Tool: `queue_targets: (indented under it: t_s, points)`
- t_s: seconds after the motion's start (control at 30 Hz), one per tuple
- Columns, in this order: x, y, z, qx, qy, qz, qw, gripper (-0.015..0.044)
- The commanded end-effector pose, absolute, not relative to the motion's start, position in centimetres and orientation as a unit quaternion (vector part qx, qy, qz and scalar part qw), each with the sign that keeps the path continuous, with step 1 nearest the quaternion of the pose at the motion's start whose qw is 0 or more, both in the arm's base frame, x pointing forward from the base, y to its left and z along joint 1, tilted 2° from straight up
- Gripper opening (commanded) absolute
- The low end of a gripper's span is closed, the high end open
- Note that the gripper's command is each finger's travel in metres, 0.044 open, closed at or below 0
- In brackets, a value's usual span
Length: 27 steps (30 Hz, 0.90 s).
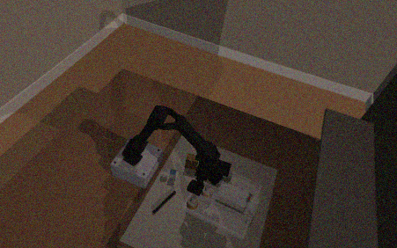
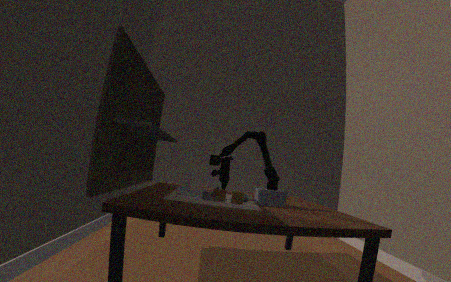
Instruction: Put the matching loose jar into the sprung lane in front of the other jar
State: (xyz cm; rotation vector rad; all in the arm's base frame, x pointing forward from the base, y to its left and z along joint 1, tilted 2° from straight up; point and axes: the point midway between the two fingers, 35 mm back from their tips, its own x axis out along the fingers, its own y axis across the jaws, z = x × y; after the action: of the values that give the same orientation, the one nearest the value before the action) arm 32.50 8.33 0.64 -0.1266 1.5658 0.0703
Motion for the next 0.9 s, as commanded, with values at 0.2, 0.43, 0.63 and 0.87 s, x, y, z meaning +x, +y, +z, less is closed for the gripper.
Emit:
queue_targets:
  t_s: [0.2, 0.43, 0.63, 0.87]
  points:
    - [33.60, 8.43, 1.09, -0.057, 0.693, 0.033, 0.718, 0.0000]
    - [33.69, 8.44, 1.09, -0.057, 0.693, 0.033, 0.718, 0.0000]
    - [33.77, 8.45, 1.10, -0.057, 0.693, 0.033, 0.718, 0.0000]
    - [33.86, 8.46, 1.10, -0.057, 0.693, 0.033, 0.718, 0.0000]
